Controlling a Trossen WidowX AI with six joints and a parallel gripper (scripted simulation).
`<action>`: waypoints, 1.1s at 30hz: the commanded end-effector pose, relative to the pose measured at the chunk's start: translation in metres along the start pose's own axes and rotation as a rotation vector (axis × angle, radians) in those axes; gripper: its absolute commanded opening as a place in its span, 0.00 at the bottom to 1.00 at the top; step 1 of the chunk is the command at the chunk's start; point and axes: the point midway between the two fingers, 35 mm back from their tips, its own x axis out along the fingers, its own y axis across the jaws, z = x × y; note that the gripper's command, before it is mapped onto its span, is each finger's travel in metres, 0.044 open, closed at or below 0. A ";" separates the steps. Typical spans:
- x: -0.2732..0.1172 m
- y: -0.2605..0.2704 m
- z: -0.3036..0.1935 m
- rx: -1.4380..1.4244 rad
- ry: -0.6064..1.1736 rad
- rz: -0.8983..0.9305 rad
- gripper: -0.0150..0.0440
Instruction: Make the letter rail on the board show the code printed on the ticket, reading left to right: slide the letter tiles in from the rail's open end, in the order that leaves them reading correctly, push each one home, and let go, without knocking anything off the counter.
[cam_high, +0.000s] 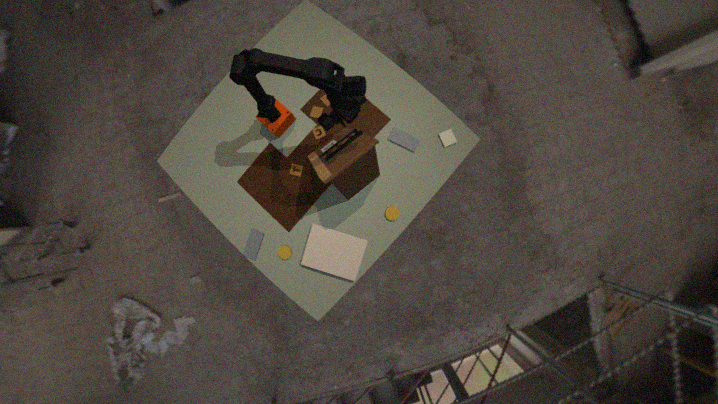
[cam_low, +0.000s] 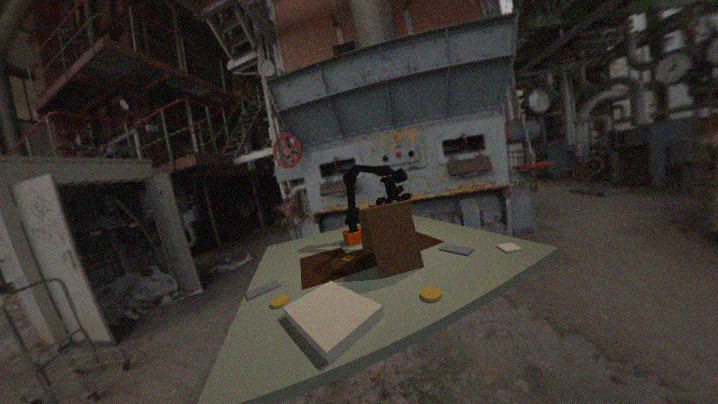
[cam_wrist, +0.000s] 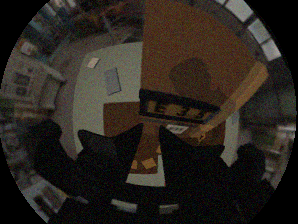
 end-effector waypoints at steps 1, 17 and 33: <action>-0.038 -0.019 -0.011 -0.011 -0.159 0.001 0.65; -0.096 -0.090 -0.056 0.030 -0.559 0.000 1.00; -0.096 -0.090 -0.056 0.030 -0.559 0.000 1.00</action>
